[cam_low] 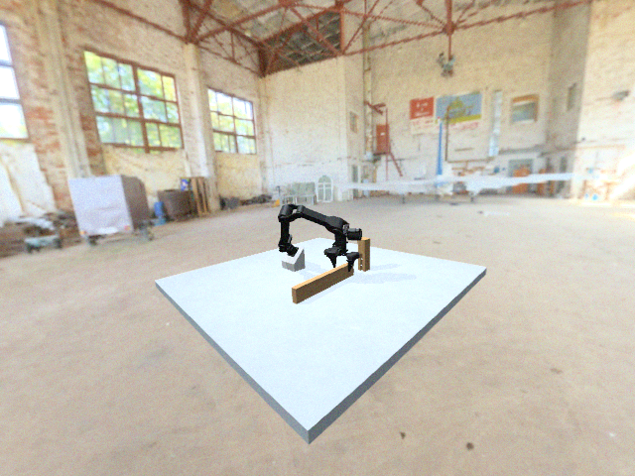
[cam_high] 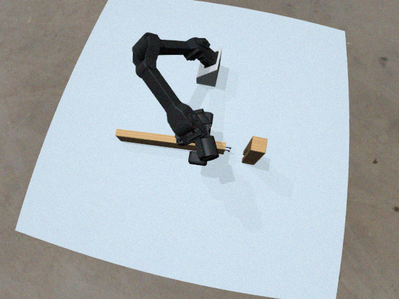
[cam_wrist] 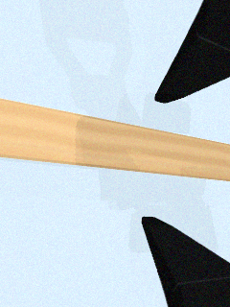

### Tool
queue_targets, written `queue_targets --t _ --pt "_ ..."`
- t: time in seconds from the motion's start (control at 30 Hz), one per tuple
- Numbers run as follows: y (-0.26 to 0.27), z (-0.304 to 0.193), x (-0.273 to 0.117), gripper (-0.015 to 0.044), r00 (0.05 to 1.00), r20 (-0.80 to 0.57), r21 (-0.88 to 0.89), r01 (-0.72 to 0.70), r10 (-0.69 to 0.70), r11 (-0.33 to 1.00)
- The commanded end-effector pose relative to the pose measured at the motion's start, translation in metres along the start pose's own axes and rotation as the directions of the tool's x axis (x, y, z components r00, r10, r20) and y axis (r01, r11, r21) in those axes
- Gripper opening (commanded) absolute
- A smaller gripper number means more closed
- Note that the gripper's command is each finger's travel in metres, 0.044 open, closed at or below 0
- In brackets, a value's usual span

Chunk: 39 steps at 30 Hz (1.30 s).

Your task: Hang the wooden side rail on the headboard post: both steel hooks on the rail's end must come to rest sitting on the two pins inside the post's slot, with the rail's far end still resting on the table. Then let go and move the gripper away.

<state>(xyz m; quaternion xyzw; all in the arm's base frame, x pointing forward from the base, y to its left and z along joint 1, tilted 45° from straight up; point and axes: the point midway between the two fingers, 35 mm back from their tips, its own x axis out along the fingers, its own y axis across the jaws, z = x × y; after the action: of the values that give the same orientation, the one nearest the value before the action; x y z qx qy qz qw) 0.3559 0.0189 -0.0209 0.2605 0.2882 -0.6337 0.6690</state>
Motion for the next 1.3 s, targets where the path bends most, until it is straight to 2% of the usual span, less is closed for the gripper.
queue_targets --t 0.0,0.6,1.0,1.2,1.27 --pt "-0.001 0.000 0.008 0.0440 1.000 0.005 -0.005 0.006 -0.006 1.000" --pt "-0.003 0.001 0.033 0.0440 1.000 0.008 -0.005 0.006 -0.006 1.000" --pt "-0.003 0.001 0.033 0.0125 1.000 0.008 -0.005 0.006 -0.006 1.000" --pt "-0.003 0.001 0.033 0.0085 1.000 0.008 -0.005 0.006 -0.006 1.000" --pt "-0.003 0.001 0.033 0.0032 1.000 0.008 -0.005 0.006 -0.006 1.000"
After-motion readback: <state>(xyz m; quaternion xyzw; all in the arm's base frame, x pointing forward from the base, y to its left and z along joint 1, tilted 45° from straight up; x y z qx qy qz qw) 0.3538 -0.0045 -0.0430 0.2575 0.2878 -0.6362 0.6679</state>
